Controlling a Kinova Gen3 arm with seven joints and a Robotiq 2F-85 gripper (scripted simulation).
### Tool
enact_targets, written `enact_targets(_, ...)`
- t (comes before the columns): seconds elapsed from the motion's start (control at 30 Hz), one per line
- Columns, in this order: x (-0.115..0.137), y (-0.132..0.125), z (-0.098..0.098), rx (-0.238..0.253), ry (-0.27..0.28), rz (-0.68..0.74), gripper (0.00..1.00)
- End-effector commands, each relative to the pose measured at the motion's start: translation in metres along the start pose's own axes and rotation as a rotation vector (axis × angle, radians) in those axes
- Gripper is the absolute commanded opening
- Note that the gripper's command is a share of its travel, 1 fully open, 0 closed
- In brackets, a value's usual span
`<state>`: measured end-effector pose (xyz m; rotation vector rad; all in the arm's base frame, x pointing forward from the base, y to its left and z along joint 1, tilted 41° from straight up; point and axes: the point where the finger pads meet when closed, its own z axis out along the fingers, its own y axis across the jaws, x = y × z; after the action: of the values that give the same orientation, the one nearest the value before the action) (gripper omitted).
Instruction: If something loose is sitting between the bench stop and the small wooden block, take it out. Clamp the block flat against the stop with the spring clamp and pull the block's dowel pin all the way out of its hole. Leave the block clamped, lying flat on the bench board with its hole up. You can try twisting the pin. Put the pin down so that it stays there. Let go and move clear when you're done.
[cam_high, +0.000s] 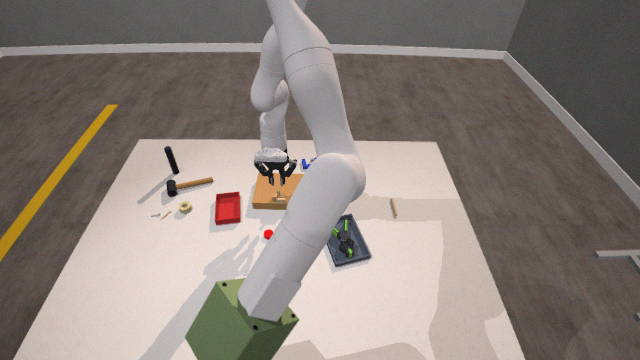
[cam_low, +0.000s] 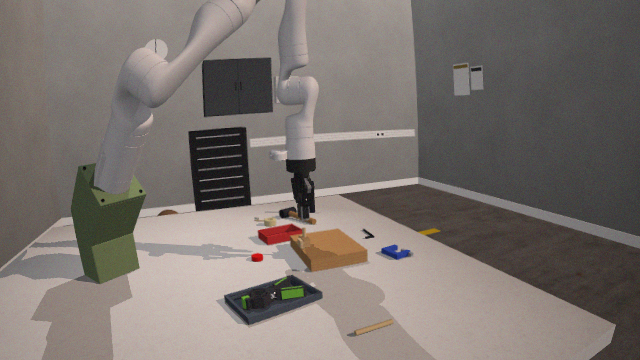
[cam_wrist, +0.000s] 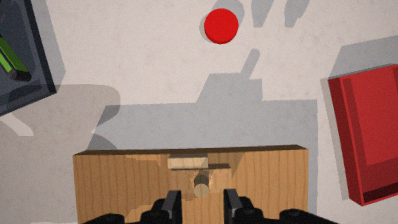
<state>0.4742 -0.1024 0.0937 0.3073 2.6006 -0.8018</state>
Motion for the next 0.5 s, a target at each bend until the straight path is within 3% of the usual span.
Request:
enact_targets(0.0, 0.0023, -0.0037, -0.0010, 0.007, 0.005, 0.010, 0.34)
enact_targets(0.47, 0.0076, -0.0068, 0.0011, -0.003, 0.018, 0.078, 0.34)
